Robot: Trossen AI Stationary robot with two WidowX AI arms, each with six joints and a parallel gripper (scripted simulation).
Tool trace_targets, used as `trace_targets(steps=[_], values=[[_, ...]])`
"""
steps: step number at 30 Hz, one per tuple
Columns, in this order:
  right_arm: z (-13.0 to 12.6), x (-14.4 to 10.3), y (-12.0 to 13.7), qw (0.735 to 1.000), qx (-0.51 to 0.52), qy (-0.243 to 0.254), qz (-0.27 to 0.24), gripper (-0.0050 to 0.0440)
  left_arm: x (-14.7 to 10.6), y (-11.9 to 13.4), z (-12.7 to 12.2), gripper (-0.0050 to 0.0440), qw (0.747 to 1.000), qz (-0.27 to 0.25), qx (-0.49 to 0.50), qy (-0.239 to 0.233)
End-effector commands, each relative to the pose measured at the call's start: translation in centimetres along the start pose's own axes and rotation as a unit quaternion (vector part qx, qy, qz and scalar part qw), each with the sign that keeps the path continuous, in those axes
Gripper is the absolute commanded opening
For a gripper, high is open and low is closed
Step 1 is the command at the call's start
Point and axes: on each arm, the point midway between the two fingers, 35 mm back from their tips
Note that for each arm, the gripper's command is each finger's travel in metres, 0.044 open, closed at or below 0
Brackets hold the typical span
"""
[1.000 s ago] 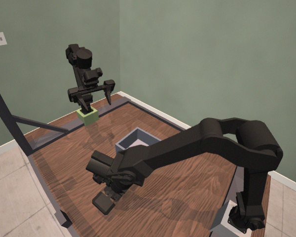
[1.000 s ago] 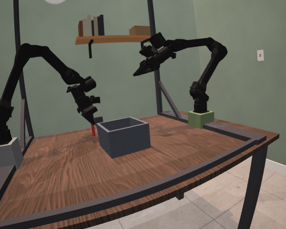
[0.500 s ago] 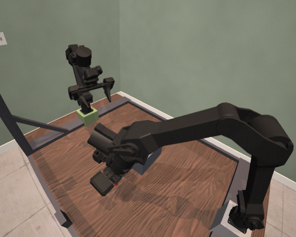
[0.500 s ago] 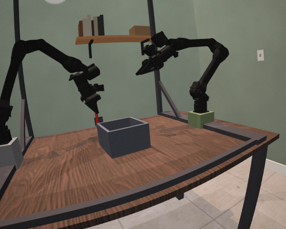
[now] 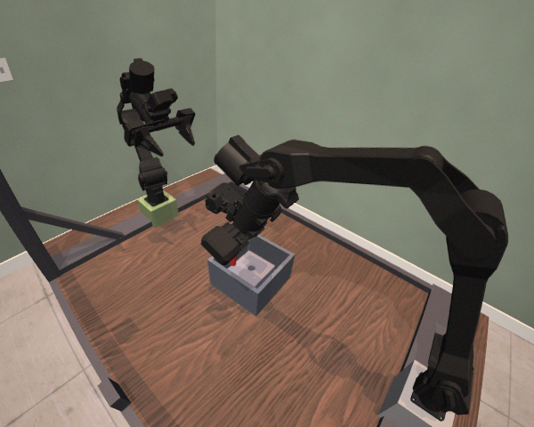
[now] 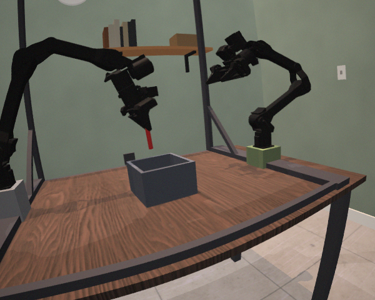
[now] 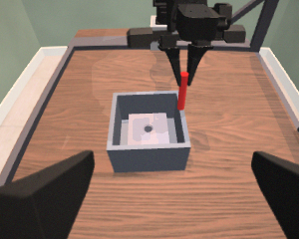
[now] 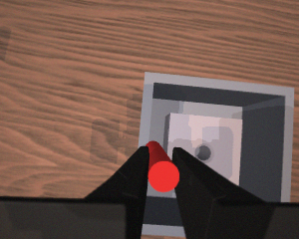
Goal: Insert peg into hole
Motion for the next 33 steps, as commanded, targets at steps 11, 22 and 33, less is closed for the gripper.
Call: trace_targets(steps=[11,22,33], values=[[-6.7,1.9,1.2,1.0,-0.009,-0.003,0.022,0.0028,-1.9,0.5,1.1,0.044,1.0,0.0,-0.008,-0.014],[-6.4,3.9,2.5,0.999,-0.009,-0.005,0.032,0.0028,-1.9,0.5,1.0,0.044,1.0,-0.001,-0.008,-0.013],[-6.6,3.4,2.0,1.0,-0.01,-0.001,0.019,0.0028,-1.9,0.5,1.0,0.044,1.0,-0.001,-0.008,-0.013]])
Point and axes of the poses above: on each arm, the point midway between the two fingers, 35 mm back from their tips, its own x axis out along the fingers, its own z axis across the jaws, y = z × x, and after that the axes turned 7 degrees about -x, right-handed
